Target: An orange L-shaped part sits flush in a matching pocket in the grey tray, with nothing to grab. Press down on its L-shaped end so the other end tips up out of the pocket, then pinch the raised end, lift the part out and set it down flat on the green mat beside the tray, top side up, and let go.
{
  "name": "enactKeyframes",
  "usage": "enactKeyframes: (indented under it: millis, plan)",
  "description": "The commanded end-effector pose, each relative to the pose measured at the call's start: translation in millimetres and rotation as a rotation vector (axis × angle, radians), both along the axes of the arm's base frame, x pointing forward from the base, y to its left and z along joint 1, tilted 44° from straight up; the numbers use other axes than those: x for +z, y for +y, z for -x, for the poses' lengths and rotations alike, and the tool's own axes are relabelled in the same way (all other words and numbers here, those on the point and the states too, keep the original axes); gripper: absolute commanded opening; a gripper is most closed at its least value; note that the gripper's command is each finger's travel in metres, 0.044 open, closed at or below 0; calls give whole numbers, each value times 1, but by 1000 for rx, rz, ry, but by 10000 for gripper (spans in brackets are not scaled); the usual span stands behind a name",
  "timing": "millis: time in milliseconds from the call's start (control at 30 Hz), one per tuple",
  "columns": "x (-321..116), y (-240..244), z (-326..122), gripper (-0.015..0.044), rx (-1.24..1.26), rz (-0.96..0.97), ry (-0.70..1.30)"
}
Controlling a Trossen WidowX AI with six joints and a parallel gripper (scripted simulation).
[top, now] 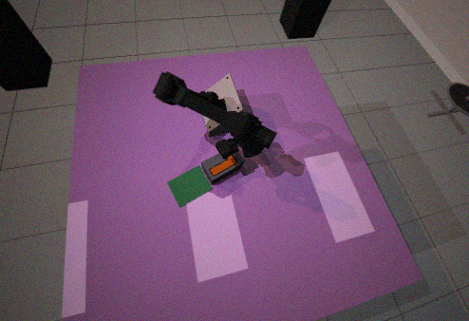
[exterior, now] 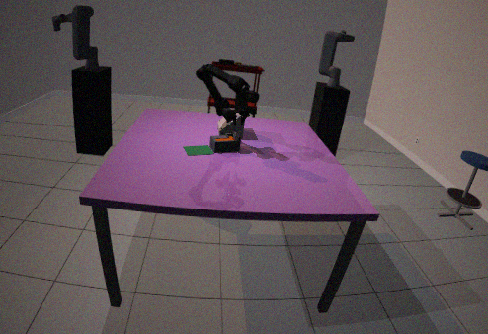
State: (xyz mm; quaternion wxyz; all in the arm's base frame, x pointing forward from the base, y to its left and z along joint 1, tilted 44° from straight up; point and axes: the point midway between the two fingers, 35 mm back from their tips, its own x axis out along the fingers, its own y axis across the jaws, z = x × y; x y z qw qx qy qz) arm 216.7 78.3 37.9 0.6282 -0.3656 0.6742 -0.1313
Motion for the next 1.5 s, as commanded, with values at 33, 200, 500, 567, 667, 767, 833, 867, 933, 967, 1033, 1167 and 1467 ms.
enactKeyframes:
  millis: [33,200,500,567,667,767,833,867,933,967,1033,1167,1467]
  plan:
    - [2,0,1,180,11,34,-13]
    - [-24,-22,-4,180,12,32,-14]
    - [-52,-51,-5,180,11,37,-15]
    - [-53,-51,-5,180,11,37,-15]
    - [-55,-53,-5,180,11,37,-15]
    - [-58,-57,-6,180,11,37,-15]
    - [-61,-59,-6,180,11,37,-15]
    - [-62,-60,-6,180,11,37,-15]
    - [-64,-62,-6,180,11,37,-15]
    - [-65,-63,-7,180,11,37,-15]
    - [-68,-65,-7,180,11,37,-15]
    - [-72,-70,-7,180,11,38,-15]
    - [-78,-76,-7,180,11,39,-15]
